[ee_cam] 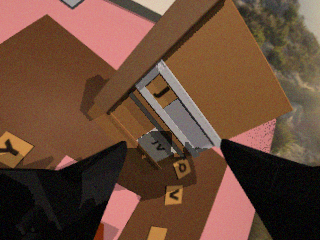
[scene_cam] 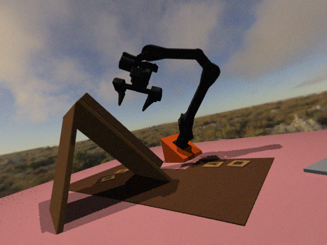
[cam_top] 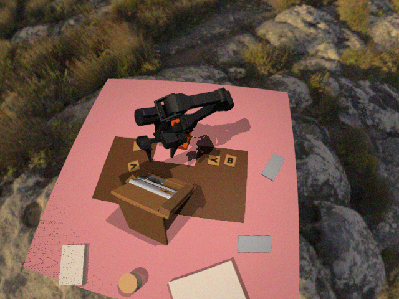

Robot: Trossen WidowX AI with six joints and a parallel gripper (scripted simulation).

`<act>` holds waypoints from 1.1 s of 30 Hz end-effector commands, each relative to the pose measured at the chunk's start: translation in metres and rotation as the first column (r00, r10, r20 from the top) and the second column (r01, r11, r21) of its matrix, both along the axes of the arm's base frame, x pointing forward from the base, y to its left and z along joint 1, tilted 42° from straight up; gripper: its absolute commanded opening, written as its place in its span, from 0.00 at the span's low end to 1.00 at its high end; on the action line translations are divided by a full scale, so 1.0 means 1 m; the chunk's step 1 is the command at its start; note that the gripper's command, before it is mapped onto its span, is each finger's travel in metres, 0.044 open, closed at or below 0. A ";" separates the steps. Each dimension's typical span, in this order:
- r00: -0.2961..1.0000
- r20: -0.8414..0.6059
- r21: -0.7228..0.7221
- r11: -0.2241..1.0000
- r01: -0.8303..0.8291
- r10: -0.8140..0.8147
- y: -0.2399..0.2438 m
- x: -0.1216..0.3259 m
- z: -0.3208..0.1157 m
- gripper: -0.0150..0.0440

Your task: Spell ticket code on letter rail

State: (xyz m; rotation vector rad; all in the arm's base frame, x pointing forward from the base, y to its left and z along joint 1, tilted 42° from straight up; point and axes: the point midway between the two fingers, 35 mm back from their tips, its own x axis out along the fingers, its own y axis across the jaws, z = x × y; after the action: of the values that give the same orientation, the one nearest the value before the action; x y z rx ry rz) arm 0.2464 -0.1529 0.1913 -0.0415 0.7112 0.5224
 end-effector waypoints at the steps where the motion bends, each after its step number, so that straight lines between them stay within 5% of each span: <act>1: 0.889 0.341 -0.565 0.822 -0.065 0.305 0.002 -0.054 0.018 1.00; 29: 0.889 0.341 -0.565 0.822 -0.065 0.305 0.002 -0.054 0.018 1.00; 33: 0.926 0.298 -0.478 0.876 -0.063 0.230 -0.009 -0.051 0.004 0.83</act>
State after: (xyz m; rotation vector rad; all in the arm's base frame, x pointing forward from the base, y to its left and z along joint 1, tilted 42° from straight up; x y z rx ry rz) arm 0.1934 -0.1533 0.2071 -0.7188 0.4218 0.4649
